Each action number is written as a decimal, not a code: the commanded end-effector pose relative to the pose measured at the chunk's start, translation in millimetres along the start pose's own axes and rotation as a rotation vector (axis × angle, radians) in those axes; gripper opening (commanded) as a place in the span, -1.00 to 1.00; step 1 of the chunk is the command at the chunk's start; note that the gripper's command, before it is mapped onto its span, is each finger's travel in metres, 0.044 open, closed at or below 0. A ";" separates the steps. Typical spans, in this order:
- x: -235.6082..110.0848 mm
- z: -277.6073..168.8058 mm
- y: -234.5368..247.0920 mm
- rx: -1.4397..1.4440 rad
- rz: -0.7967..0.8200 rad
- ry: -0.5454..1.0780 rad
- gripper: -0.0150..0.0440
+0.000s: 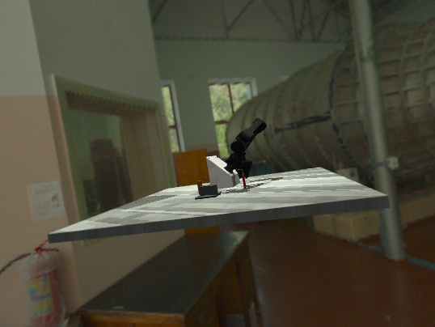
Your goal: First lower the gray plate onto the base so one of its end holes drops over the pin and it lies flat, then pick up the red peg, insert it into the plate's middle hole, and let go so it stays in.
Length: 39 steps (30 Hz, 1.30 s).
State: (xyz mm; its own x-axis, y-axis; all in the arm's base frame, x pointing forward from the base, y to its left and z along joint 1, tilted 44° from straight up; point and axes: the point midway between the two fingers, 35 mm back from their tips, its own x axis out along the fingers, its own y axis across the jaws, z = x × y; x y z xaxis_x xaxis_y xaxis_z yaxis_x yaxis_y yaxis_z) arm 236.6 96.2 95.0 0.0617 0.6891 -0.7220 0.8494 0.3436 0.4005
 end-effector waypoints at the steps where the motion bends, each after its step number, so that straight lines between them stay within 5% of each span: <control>1: 8.2 -0.6 -1.2 0.006 -0.001 0.006 1.00; 10: 20.2 -1.7 -1.8 0.006 0.000 0.008 1.00; 26: 20.2 -1.7 -1.8 0.006 0.000 0.008 -0.42; 39: 13.1 -0.1 -0.9 0.006 -0.001 0.005 -0.49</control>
State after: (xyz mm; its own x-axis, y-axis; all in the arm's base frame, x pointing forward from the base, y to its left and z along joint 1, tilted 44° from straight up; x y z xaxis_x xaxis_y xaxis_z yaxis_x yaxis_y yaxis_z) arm 235.1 108.7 81.7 0.0567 0.6922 -0.7195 0.8540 0.3397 0.3940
